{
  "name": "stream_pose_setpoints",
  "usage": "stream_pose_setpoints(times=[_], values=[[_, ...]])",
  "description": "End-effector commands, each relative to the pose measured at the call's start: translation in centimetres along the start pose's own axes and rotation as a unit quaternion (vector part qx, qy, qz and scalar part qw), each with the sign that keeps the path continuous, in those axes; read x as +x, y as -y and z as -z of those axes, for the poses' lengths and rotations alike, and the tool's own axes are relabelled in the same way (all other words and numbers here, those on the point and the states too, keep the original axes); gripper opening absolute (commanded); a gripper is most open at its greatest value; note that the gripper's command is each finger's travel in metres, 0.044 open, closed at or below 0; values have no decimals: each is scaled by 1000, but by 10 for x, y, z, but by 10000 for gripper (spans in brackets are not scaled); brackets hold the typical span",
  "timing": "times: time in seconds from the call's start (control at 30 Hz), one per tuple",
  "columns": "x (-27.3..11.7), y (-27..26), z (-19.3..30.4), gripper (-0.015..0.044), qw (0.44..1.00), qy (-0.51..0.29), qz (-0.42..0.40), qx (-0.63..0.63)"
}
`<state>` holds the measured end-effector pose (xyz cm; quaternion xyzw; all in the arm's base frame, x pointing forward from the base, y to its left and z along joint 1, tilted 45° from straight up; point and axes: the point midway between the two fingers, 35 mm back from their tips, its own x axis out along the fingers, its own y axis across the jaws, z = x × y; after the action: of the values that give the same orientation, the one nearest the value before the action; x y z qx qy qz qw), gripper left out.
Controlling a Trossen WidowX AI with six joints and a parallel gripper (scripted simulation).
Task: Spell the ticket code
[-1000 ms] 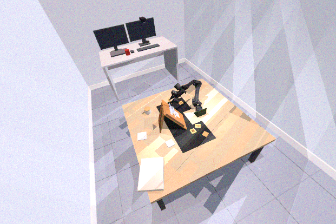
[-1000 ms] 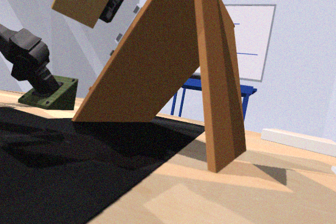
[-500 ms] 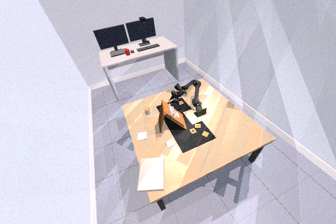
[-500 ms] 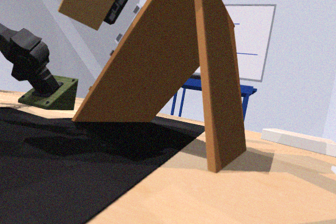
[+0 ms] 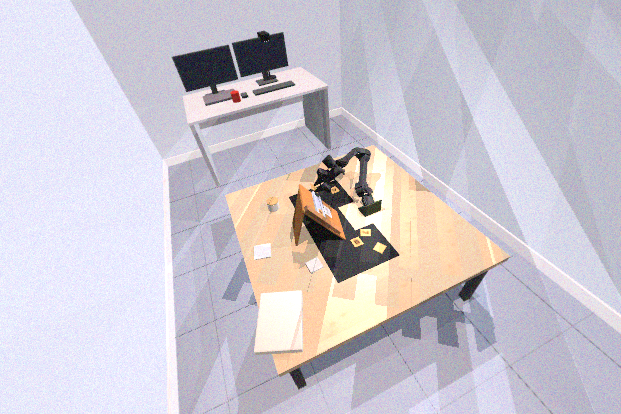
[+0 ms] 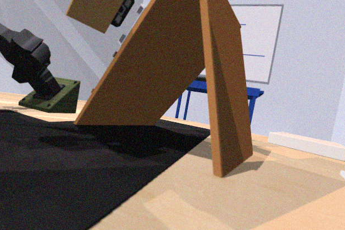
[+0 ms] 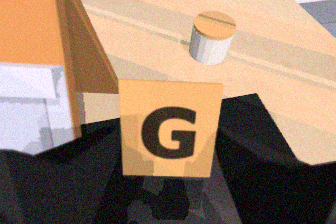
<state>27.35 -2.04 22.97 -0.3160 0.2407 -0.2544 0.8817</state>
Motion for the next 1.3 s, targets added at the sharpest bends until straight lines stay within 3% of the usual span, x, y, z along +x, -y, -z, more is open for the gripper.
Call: stream_pose_setpoints(times=[0.0, 1.27], values=[[1, -3, 0, 0, 1000, -1, 1, 1], [1, -22, 0, 0, 1000, -1, 1, 1]])
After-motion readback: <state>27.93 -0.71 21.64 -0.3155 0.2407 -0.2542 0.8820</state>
